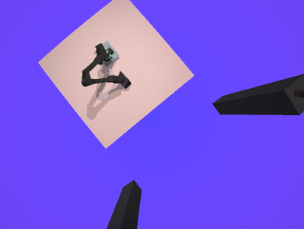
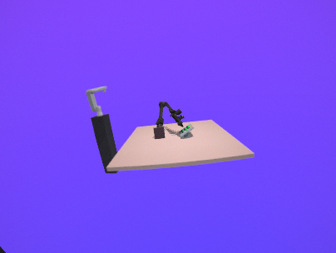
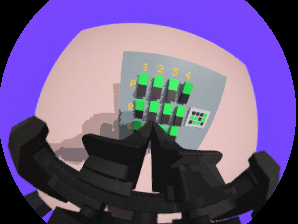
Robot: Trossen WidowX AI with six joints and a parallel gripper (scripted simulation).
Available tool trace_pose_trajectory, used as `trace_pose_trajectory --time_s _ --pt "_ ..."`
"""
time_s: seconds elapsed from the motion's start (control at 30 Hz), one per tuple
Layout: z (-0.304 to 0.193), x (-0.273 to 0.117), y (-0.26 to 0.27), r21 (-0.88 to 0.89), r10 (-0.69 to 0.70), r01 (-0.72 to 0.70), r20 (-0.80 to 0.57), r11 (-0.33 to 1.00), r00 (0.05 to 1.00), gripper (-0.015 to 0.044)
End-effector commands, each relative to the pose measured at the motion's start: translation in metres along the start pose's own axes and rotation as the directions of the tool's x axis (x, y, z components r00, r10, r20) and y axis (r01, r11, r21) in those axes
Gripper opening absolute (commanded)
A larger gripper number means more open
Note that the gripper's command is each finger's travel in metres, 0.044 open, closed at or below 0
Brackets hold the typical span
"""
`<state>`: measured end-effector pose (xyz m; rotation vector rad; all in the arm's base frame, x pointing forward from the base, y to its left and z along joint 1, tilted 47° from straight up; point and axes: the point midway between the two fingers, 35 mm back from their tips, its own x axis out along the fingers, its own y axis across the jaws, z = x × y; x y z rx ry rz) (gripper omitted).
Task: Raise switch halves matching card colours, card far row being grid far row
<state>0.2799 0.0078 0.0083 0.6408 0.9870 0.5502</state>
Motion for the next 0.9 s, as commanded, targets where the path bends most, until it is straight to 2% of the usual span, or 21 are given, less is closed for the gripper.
trace_pose_trajectory --time_s 0.0,0.87 --pt "-0.004 0.009 0.0 0.013 0.006 -0.005 -0.007 1.0 1.0 0.0" --pt "-0.004 0.023 0.0 0.013 0.006 -0.006 -0.007 1.0 1.0 0.0"
